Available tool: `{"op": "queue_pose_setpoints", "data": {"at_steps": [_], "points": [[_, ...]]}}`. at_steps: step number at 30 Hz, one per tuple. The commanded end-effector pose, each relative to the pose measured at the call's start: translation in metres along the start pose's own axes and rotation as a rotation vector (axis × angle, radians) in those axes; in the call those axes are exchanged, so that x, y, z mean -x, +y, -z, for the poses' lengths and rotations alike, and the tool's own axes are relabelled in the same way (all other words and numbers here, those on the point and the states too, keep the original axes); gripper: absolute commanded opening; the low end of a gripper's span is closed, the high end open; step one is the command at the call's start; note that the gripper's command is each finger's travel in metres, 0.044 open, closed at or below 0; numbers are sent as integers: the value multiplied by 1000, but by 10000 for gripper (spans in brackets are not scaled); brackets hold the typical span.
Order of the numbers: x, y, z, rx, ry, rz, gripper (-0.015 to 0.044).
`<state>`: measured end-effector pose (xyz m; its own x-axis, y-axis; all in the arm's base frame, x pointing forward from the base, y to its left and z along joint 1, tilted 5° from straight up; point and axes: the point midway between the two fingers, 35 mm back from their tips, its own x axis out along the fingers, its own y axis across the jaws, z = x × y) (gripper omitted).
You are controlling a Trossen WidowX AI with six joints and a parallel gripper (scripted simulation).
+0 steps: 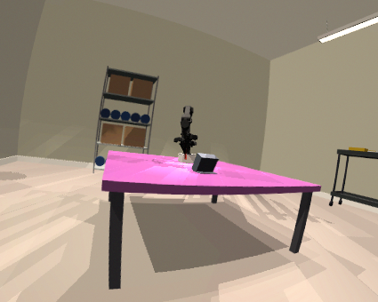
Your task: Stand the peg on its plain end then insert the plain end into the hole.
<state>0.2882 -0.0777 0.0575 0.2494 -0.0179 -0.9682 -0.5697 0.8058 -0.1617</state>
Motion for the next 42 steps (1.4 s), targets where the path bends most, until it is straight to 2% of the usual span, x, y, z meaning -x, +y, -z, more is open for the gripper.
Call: {"op": "queue_pose_setpoints", "data": {"at_steps": [1, 42], "points": [[-6, 1, -2, -7, -28, 3, 0], [-29, -10, -24, 1, -282, 101, 0]]}}
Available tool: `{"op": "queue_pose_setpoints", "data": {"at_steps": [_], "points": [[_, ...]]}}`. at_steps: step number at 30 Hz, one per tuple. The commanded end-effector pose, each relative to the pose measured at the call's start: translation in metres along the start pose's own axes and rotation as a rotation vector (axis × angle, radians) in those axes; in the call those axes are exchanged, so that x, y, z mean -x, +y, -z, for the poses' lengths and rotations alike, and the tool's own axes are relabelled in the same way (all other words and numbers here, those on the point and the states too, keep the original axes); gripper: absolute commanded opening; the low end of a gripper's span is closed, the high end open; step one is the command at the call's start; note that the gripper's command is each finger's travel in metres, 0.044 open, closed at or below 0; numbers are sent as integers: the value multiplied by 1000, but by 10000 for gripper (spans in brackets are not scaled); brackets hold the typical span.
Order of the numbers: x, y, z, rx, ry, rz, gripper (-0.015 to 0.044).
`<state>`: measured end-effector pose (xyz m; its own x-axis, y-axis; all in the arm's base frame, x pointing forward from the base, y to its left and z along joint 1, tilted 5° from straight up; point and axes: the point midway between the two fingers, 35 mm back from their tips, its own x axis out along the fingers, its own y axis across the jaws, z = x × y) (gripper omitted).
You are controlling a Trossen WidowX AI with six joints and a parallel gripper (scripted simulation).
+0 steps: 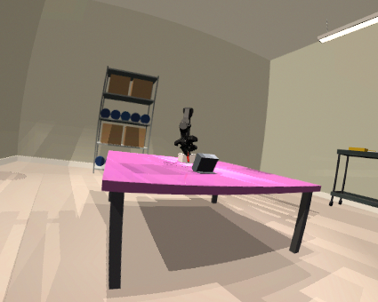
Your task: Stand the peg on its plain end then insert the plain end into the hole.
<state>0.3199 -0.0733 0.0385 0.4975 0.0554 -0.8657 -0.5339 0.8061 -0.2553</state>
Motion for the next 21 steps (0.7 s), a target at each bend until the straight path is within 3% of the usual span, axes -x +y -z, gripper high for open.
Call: {"op": "queue_pose_setpoints", "data": {"at_steps": [1, 21], "points": [[-3, 2, 0, -2, -28, 3, 0], [-10, 0, -7, 17, -149, 51, 0]]}}
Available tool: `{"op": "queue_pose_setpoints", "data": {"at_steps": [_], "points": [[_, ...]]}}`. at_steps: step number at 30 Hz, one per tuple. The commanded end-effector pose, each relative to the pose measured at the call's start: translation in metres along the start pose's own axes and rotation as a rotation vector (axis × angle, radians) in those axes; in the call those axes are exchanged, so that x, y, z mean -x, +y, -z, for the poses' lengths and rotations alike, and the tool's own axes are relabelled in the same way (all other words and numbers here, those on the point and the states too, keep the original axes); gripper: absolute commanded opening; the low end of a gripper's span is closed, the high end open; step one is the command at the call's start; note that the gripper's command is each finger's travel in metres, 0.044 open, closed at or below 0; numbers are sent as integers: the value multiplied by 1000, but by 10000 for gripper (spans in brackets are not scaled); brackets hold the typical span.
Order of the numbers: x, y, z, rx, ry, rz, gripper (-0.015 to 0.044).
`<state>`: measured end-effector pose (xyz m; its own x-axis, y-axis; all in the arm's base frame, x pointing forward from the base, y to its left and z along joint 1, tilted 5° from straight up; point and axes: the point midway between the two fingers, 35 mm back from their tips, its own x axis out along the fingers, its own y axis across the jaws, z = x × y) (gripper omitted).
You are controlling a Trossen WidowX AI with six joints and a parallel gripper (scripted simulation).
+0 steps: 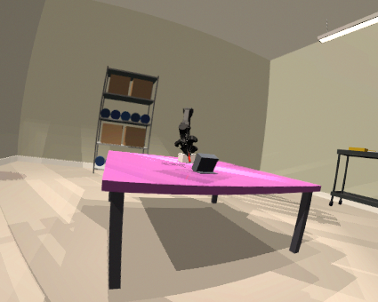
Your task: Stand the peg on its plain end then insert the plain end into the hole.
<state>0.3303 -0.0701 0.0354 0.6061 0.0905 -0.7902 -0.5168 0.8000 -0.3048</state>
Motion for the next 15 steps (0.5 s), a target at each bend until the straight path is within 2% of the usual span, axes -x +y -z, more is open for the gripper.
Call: {"op": "queue_pose_setpoints", "data": {"at_steps": [1, 15], "points": [[-2, 3, 0, 1, -27, 4, 0], [-4, 3, -4, 20, -110, 36, 0]]}}
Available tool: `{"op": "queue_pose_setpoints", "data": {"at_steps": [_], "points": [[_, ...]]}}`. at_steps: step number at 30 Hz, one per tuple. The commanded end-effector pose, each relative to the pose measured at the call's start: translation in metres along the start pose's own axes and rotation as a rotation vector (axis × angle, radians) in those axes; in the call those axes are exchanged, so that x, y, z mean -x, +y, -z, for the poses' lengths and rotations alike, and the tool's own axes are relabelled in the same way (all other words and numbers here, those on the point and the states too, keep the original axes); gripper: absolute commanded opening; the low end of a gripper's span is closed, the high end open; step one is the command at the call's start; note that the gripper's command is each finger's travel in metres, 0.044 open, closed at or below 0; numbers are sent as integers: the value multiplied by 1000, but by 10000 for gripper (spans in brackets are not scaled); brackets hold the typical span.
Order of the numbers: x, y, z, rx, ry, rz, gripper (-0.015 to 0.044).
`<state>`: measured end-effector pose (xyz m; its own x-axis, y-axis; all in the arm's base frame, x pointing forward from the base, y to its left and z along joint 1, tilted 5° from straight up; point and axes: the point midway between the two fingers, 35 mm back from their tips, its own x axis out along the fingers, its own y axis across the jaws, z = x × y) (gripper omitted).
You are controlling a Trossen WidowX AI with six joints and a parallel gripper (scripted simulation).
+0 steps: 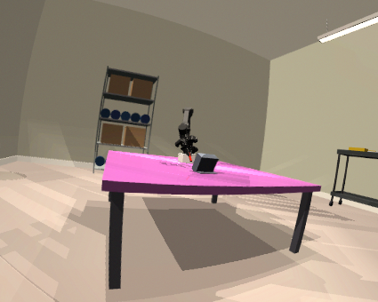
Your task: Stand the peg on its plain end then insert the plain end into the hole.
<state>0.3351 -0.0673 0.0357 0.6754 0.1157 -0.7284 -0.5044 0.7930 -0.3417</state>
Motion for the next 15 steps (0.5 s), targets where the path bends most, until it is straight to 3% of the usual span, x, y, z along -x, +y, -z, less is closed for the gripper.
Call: {"op": "queue_pose_setpoints", "data": {"at_steps": [1, 15], "points": [[-1, 3, 0, 3, -27, 3, 0], [-1, 4, -4, 27, -109, 36, 0]]}}
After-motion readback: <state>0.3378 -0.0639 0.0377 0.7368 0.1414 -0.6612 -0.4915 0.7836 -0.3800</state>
